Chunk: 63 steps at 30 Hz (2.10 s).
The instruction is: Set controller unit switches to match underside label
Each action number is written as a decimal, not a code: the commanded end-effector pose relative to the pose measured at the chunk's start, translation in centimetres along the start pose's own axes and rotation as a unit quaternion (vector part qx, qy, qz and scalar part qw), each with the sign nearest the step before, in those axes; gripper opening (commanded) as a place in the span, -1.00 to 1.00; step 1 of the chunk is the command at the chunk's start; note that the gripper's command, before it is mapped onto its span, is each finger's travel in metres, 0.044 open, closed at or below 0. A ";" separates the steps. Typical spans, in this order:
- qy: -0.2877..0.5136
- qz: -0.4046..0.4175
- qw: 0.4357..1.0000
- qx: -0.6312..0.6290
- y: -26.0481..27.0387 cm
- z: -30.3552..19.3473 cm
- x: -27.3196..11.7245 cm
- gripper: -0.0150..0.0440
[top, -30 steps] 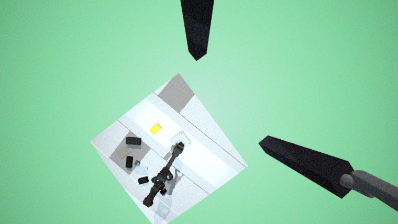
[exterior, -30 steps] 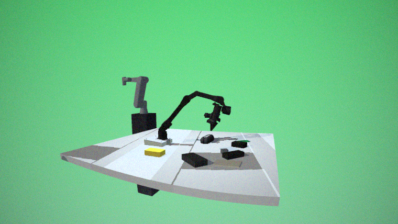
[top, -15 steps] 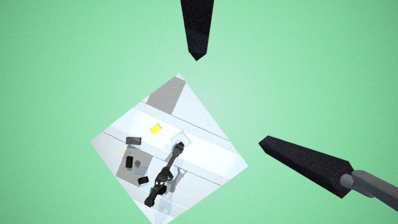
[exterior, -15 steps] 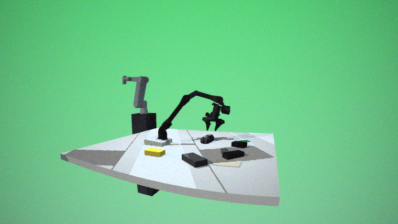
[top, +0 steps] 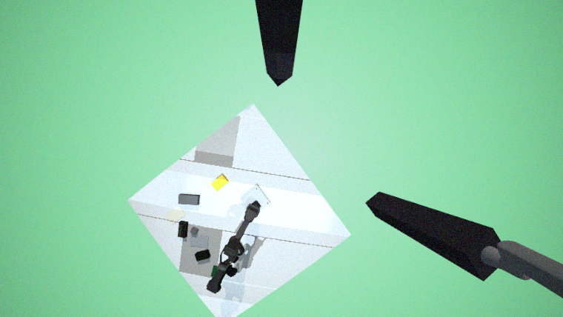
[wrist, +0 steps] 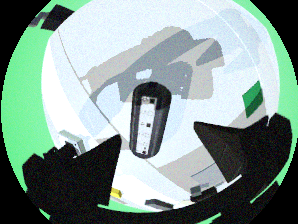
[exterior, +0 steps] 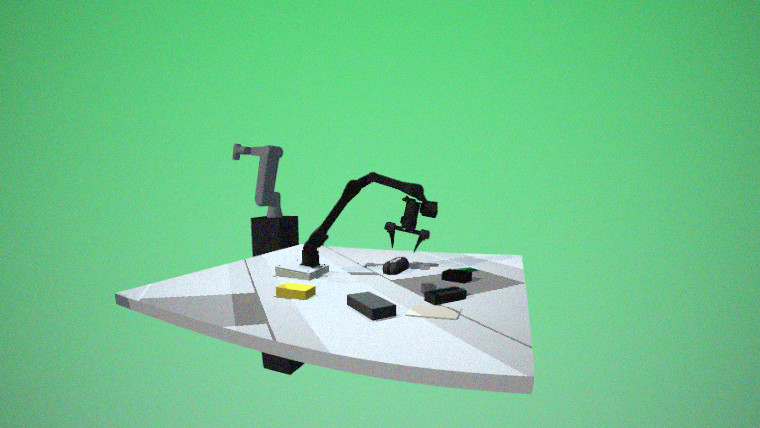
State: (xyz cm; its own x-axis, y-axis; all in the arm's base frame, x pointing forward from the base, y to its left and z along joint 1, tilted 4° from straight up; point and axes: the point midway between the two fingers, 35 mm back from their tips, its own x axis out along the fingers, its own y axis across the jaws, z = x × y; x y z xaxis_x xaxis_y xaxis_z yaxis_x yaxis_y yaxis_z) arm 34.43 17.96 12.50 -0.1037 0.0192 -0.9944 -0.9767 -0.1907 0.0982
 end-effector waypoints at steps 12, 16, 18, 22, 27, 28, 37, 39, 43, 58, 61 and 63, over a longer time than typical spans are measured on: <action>-0.010 -0.036 0.838 0.545 0.6 1.3 0.2 1.00; -0.018 -0.040 0.767 0.640 0.7 1.6 0.3 1.00; -0.022 -0.042 0.728 0.684 0.7 1.7 0.3 1.00; -0.031 -0.045 0.641 0.766 0.8 2.0 0.4 1.00; -0.044 -0.045 0.520 0.852 1.0 2.3 0.5 1.00; -0.047 -0.045 0.498 0.865 1.0 2.4 0.5 1.00; -0.067 -0.039 0.301 0.950 1.2 2.9 0.6 1.00; -0.072 -0.037 0.255 0.963 1.3 3.0 0.7 1.00; -0.080 -0.031 0.162 0.983 1.4 3.2 0.7 1.00; -0.103 -0.003 -0.149 0.983 1.7 3.8 0.9 1.00; -0.103 -0.003 -0.149 0.983 1.7 3.8 0.9 1.00; -0.103 -0.003 -0.149 0.983 1.7 3.8 0.9 1.00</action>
State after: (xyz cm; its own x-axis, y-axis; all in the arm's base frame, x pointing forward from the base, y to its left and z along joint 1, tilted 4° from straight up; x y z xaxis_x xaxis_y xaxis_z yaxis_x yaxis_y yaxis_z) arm 32.50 21.21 11.73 0.0665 0.0207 -0.9976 0.9478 0.3111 0.0697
